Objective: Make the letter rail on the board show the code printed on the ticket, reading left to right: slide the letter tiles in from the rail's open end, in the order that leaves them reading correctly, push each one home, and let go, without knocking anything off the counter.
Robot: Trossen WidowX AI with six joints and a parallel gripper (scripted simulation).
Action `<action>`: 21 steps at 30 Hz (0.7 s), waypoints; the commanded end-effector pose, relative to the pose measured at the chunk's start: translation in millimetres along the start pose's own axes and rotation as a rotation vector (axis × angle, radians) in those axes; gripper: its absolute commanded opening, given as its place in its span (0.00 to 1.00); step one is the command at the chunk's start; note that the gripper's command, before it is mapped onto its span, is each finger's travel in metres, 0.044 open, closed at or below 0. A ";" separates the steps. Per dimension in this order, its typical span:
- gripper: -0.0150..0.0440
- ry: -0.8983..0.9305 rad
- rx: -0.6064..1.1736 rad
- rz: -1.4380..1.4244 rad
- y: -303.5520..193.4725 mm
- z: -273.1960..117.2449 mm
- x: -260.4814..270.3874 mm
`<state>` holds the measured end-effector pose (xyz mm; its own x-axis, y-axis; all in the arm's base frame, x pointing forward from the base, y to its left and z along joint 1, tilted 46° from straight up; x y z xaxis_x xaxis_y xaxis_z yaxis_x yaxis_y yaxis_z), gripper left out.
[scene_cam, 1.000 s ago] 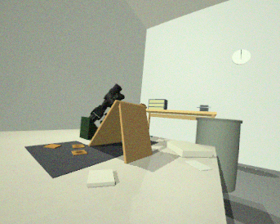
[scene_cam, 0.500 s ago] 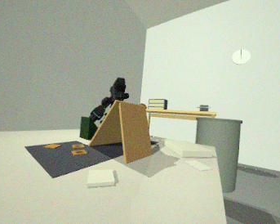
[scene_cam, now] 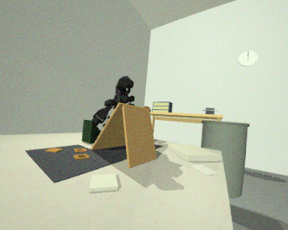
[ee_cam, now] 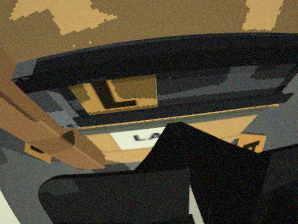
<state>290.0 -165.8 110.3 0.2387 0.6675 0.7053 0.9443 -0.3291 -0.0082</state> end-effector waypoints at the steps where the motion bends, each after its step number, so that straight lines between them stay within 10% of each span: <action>1: 0.25 -0.004 0.009 -0.006 2.0 0.2 -0.1; 21: 0.25 -0.004 0.009 -0.006 9.5 8.5 0.0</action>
<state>298.1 -163.0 104.6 0.2348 0.6702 0.7041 0.9480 -0.3179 -0.0135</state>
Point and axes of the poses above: the point midway between the two fingers, 35 mm back from their tips, its own z axis out along the fingers, its own x axis across the jaws, y = z × x, the point moved 8 cm from there along -z, back along the fingers, and after that the axes turned 3 degrees about z, right-handed, at the moved point
